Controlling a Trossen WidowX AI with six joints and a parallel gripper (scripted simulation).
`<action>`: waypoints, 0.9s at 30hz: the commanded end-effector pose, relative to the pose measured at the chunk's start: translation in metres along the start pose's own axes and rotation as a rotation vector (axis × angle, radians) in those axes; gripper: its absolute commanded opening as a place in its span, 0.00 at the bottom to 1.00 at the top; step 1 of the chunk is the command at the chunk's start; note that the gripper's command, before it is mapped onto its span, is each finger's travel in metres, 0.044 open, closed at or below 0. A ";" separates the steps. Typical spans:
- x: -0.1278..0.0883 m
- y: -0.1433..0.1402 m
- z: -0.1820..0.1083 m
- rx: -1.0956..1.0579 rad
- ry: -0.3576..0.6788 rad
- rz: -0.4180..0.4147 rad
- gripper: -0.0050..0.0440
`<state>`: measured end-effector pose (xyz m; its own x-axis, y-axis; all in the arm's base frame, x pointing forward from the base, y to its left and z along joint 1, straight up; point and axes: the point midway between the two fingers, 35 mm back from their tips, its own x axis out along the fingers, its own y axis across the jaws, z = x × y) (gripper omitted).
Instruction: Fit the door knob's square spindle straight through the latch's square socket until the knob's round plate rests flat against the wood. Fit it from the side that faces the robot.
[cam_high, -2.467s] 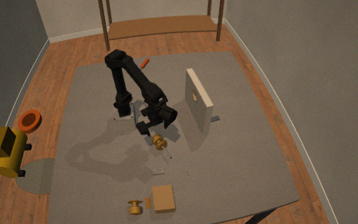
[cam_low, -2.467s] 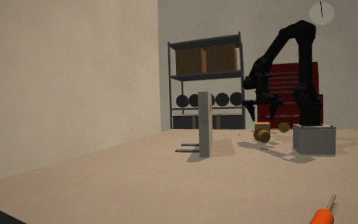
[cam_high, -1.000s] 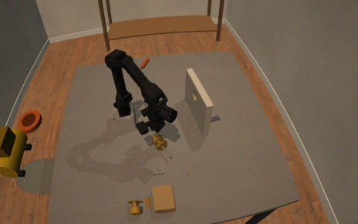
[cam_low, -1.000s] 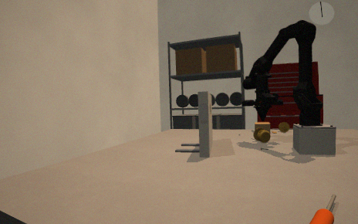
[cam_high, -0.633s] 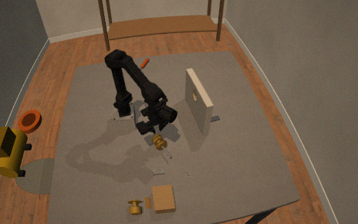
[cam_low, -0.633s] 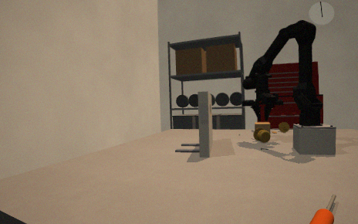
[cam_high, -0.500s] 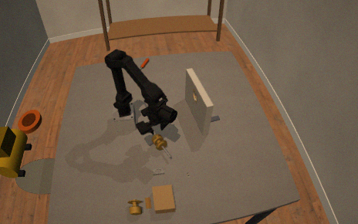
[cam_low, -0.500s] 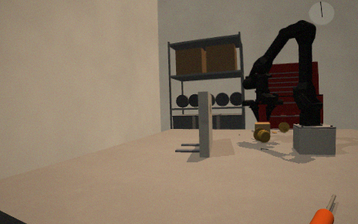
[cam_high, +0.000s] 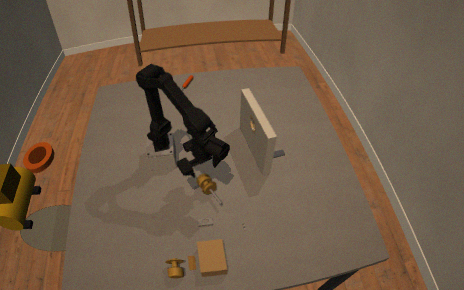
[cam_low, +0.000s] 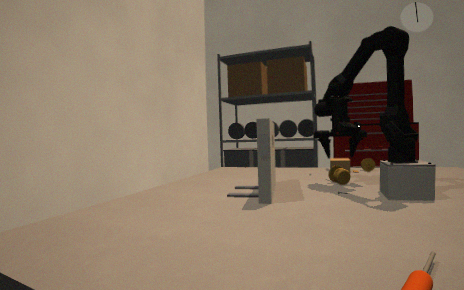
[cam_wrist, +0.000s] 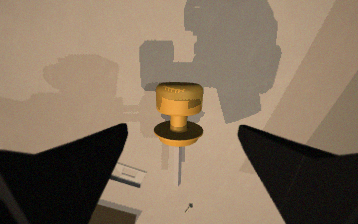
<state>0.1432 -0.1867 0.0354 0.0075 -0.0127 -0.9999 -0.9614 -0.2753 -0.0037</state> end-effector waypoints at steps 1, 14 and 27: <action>0.008 0.001 0.002 -0.003 -0.011 0.002 1.00; 0.026 0.001 0.003 -0.003 -0.011 0.002 1.00; 0.045 0.001 0.003 -0.003 -0.011 0.002 1.00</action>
<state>0.1432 -0.1867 -0.0034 0.0077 -0.0129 -0.9999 -0.9613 -0.2753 -0.0039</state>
